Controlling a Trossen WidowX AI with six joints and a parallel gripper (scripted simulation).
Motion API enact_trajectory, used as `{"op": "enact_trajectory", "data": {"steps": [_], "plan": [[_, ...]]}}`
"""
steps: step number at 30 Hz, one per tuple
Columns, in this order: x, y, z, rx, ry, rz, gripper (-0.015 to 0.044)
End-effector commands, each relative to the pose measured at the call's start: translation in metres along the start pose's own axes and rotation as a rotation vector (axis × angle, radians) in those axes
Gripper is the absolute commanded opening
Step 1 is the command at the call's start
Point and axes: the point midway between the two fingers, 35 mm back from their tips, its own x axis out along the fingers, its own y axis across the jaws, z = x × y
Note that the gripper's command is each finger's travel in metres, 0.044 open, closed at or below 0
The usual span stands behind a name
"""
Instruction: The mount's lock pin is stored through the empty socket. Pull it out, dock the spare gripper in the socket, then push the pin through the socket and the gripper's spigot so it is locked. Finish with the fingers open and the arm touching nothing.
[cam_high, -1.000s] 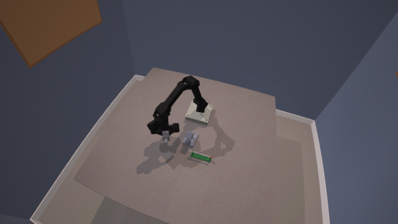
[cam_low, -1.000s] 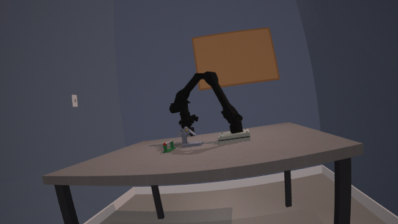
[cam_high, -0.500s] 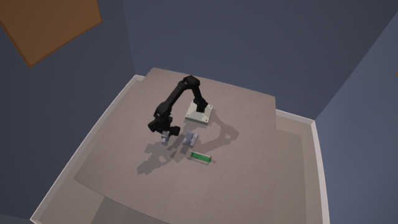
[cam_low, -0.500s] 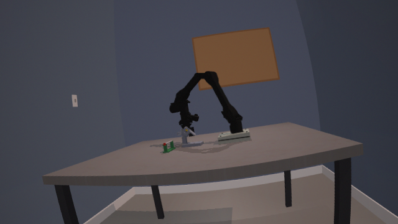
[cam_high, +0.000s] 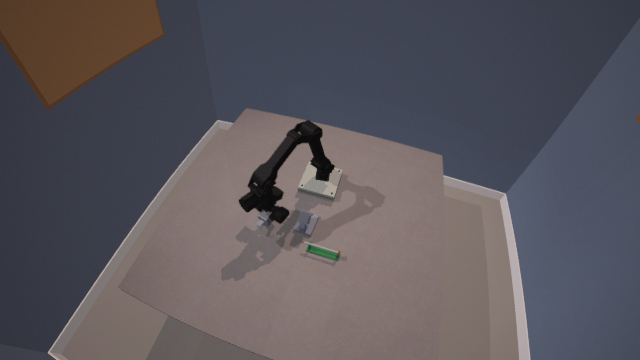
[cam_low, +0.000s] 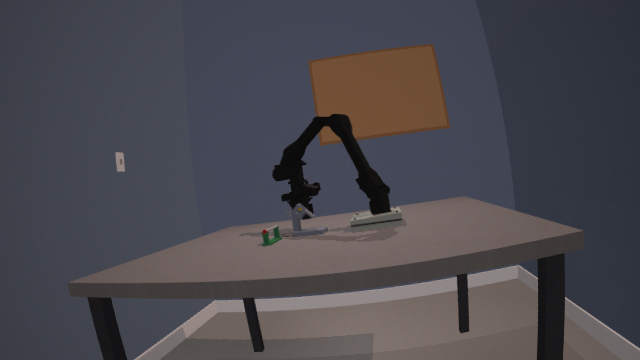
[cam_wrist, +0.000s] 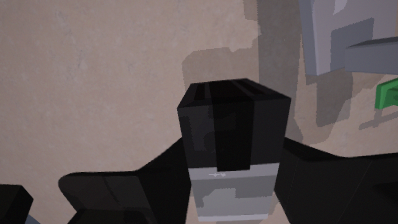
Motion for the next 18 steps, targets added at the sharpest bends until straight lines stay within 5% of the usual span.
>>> {"op": "enact_trajectory", "data": {"steps": [1, 18], "plan": [[-0.005, 0.0, -0.001, 0.061, 0.017, 0.006, 0.0], [0.028, 0.0, 0.001, 0.08, 0.016, 0.006, 0.0]]}}
